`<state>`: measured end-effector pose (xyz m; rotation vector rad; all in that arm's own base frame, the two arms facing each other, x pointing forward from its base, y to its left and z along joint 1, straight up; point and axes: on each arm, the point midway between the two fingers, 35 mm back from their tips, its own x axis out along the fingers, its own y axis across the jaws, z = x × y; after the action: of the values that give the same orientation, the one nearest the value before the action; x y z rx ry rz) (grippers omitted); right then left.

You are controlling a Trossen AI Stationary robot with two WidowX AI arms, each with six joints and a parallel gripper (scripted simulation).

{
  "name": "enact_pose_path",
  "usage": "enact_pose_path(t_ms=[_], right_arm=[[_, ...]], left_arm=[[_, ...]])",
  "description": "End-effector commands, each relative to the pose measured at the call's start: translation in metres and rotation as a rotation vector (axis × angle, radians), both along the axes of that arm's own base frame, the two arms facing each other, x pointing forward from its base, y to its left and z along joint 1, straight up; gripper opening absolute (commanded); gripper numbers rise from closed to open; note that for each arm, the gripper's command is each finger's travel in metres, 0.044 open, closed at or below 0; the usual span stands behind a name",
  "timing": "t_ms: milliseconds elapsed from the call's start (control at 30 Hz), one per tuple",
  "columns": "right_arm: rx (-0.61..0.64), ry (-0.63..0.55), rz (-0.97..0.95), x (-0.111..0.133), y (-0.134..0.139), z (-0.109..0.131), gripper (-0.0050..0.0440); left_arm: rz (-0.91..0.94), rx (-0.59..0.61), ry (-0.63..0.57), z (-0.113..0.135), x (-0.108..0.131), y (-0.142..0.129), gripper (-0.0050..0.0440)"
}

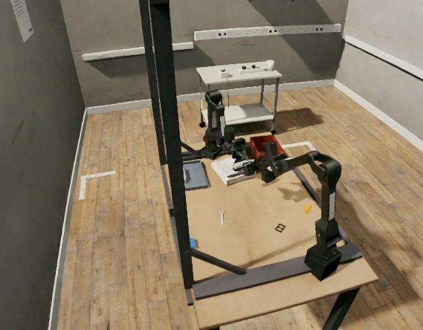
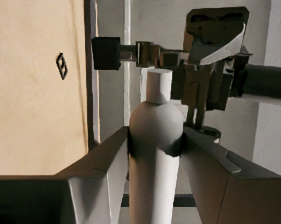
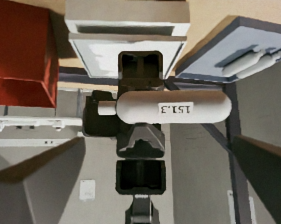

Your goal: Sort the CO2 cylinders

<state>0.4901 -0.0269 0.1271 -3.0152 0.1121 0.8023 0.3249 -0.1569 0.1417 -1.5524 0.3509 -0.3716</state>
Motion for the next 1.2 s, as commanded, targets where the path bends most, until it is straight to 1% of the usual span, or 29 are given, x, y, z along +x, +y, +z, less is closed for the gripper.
enact_pose_path(t_ms=[0, 100, 133, 200, 267, 400, 500, 700, 767, 800, 833, 933, 1167], right_arm=[[-0.002, -0.03, 0.0, 0.003, -0.001, 0.014, 0.044], [0.011, -0.029, -0.003, 0.002, -0.001, 0.014, 0.044], [0.022, -0.038, -0.006, -0.001, -0.002, 0.02, 0.044], [0.022, -0.038, -0.006, -0.001, -0.002, 0.02, 0.044], [0.077, -0.033, -0.018, -0.006, -0.002, 0.021, 0.044], [0.273, -0.041, -0.062, -0.018, -0.002, 0.034, 0.044], [0.45, -0.045, -0.102, -0.028, -0.001, 0.046, 0.044], [0.693, -0.053, -0.157, -0.043, -0.001, 0.061, 0.044], [0.693, -0.053, -0.157, -0.043, -0.001, 0.061, 0.044], [0.735, -0.056, -0.166, -0.046, -0.001, 0.065, 0.044], [0.793, -0.058, -0.179, -0.049, -0.001, 0.069, 0.044], [0.944, -0.064, -0.212, -0.058, 0.0, 0.078, 0.044], [1.201, -0.071, -0.27, -0.073, 0.001, 0.093, 0.044]], left_arm=[[0.0, -0.015, -0.028, 0.01, 0.002, -0.001, -0.005], [0.005, -0.023, -0.029, 0.013, 0.001, 0.0, -0.005], [0.006, -0.024, -0.023, 0.013, 0.001, -0.001, -0.005], [0.006, -0.024, -0.023, 0.013, 0.001, -0.001, -0.005], [0.018, -0.033, -0.011, 0.016, 0.002, -0.002, -0.005], [0.06, -0.049, 0.061, 0.016, 0.001, -0.003, -0.005], [0.095, -0.094, 0.074, 0.03, 0.0, -0.004, -0.005], [0.144, -0.148, 0.127, 0.042, -0.001, -0.006, -0.005], [0.144, -0.148, 0.127, 0.042, -0.001, -0.006, -0.005], [0.156, -0.134, 0.171, 0.036, -0.001, -0.006, -0.005], [0.166, -0.158, 0.172, 0.042, 0.0, -0.007, -0.005], [0.194, -0.2, 0.204, 0.051, 0.0, -0.009, -0.005], [0.248, -0.251, 0.303, 0.057, 0.003, -0.013, -0.005]])
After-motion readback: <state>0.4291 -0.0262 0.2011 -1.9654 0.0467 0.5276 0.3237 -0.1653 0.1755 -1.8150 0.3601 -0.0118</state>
